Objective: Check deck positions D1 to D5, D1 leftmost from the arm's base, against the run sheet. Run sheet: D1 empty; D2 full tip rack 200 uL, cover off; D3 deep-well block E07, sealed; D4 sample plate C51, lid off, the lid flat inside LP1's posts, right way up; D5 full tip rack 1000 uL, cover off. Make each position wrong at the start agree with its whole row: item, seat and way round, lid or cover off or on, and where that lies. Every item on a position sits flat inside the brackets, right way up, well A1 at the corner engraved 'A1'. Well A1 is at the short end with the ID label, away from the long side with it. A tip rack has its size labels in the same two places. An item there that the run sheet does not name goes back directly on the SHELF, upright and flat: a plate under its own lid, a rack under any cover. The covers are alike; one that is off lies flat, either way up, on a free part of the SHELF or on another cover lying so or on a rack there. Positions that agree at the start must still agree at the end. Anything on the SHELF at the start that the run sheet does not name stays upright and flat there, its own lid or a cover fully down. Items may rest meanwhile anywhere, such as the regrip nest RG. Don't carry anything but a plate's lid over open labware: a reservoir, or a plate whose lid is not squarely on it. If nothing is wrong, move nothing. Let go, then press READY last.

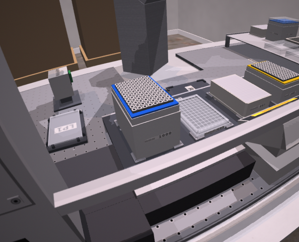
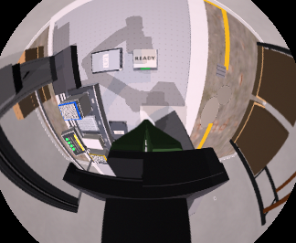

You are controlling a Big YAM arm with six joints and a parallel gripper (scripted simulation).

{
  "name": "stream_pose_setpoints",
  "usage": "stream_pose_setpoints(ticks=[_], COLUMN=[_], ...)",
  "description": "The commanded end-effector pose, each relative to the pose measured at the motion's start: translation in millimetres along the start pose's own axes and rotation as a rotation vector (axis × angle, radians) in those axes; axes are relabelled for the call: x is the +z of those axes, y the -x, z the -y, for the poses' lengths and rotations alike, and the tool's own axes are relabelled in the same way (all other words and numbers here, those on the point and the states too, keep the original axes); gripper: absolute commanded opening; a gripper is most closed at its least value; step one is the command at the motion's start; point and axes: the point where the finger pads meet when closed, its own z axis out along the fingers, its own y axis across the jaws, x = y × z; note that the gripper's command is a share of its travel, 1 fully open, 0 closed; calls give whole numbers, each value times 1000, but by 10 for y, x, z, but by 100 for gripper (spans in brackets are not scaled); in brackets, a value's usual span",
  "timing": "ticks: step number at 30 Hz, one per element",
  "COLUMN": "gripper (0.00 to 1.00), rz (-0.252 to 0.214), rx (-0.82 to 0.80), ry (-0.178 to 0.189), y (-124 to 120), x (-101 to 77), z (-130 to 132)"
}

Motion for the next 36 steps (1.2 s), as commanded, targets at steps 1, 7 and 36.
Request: stream_pose_setpoints(ticks=[1,7,36], gripper=[0,0,0], rz=[5,0,2], rx=[-53,-28,-30], ry=[-4,-4,-4], y=[33,2,13], x=[82,158,588], z=[-46,-35,-38])
